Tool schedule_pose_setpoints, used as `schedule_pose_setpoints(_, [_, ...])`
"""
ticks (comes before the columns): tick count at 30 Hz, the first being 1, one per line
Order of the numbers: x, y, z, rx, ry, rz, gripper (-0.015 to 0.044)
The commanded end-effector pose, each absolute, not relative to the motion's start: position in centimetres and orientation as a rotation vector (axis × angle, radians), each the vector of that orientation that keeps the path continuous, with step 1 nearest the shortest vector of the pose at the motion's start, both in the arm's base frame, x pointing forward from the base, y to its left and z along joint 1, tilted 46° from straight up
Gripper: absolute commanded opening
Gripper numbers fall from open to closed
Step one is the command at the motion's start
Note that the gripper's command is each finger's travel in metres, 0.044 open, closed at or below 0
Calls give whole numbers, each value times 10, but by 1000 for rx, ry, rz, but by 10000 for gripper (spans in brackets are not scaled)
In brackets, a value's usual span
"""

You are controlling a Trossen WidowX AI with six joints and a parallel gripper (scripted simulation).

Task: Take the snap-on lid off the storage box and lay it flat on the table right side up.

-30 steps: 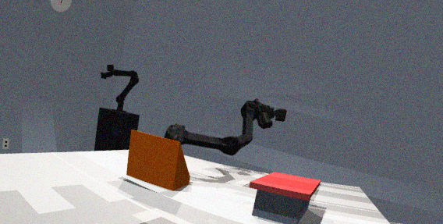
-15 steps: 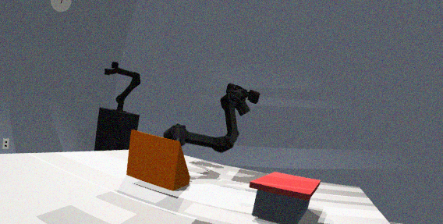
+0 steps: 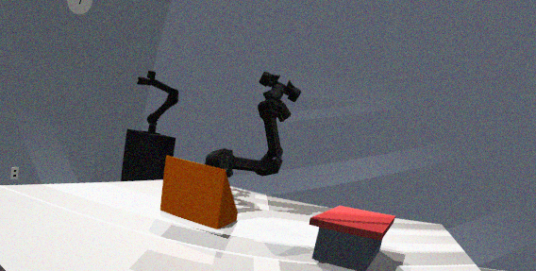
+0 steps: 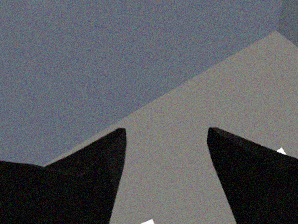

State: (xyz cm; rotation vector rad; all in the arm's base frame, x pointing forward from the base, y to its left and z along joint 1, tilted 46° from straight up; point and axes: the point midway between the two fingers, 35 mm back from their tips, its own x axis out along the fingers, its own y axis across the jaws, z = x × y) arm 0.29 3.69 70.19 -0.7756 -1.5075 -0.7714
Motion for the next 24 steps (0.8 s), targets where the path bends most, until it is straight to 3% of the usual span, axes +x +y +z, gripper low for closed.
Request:
schedule_pose_setpoints(1, [-12, -26, 693, -560, -1465, -797, 235])
schedule_pose_setpoints(11, [-2, -150, 651, -72, -1325, -769, 235])
schedule_pose_setpoints(24, [88, -276, 540, 619, -1015, -640, 235])
